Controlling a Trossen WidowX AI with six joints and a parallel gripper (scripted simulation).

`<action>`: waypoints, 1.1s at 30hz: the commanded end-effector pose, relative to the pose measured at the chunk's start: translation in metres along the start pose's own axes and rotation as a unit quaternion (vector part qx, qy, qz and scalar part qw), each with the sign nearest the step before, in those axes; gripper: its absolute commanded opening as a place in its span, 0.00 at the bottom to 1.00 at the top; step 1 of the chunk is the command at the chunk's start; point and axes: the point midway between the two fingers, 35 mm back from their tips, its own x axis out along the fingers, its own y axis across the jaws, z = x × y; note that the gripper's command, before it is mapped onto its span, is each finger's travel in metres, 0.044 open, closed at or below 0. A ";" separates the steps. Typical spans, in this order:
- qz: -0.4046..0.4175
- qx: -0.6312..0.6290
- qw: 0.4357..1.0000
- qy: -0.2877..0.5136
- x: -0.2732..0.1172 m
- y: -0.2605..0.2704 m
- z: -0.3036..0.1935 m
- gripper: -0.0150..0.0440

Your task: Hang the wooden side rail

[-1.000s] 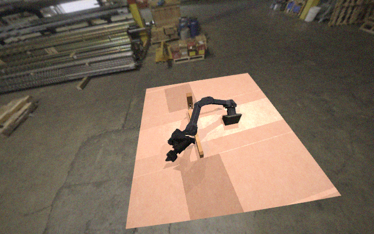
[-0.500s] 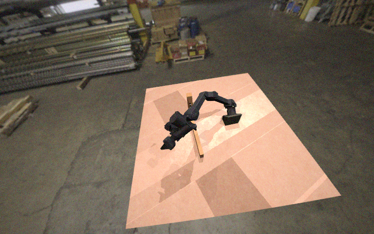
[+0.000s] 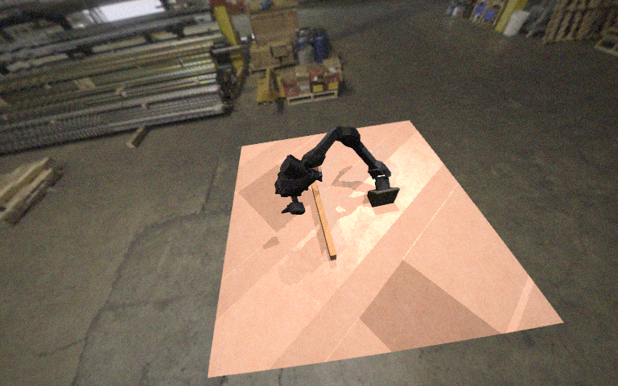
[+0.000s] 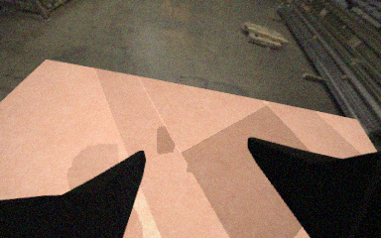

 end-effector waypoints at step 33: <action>0.123 -0.929 0.281 0.208 -0.099 -0.183 -0.301 1.00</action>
